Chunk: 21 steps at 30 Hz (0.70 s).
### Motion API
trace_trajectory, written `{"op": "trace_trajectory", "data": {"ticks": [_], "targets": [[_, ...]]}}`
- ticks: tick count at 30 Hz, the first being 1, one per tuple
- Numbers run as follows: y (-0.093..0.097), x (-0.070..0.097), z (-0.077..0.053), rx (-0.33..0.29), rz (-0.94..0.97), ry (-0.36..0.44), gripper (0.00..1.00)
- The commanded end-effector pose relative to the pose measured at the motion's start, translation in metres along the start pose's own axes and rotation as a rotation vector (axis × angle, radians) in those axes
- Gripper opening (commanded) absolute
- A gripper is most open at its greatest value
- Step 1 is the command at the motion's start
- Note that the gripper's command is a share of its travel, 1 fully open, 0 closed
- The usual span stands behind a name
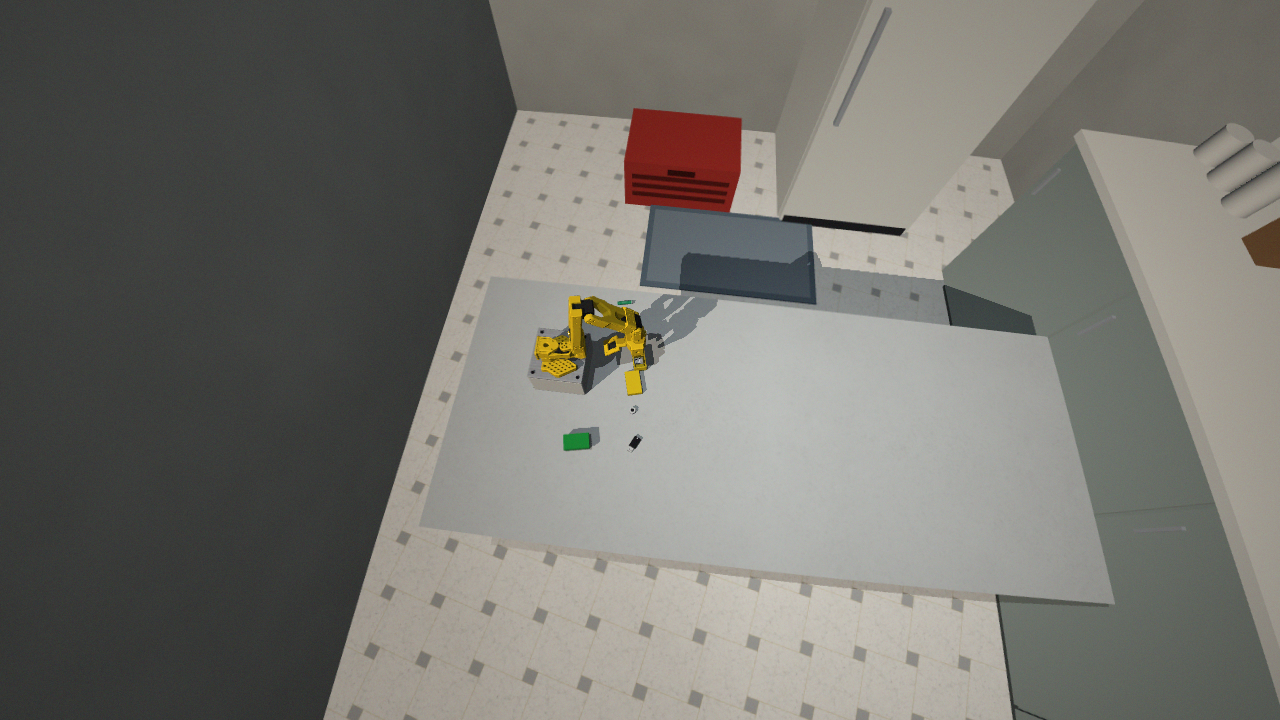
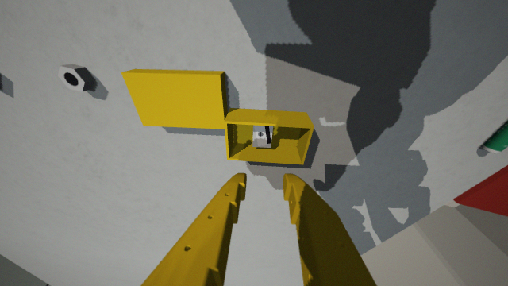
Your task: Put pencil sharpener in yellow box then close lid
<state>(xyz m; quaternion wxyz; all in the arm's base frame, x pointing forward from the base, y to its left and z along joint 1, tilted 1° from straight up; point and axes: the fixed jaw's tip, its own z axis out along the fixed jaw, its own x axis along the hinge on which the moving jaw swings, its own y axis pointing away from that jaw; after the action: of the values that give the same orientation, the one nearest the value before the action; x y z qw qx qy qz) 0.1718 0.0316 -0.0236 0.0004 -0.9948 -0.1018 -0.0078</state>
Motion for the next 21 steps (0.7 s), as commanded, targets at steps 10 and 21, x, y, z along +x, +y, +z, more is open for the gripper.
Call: {"op": "trace_trajectory", "data": {"ticks": [10,21], "targets": [[0.0013,-0.0003,0.0006,0.001,0.0,-0.005,0.11],[0.0013,0.0007,0.0014,0.001,0.0,-0.005,0.11]]}}
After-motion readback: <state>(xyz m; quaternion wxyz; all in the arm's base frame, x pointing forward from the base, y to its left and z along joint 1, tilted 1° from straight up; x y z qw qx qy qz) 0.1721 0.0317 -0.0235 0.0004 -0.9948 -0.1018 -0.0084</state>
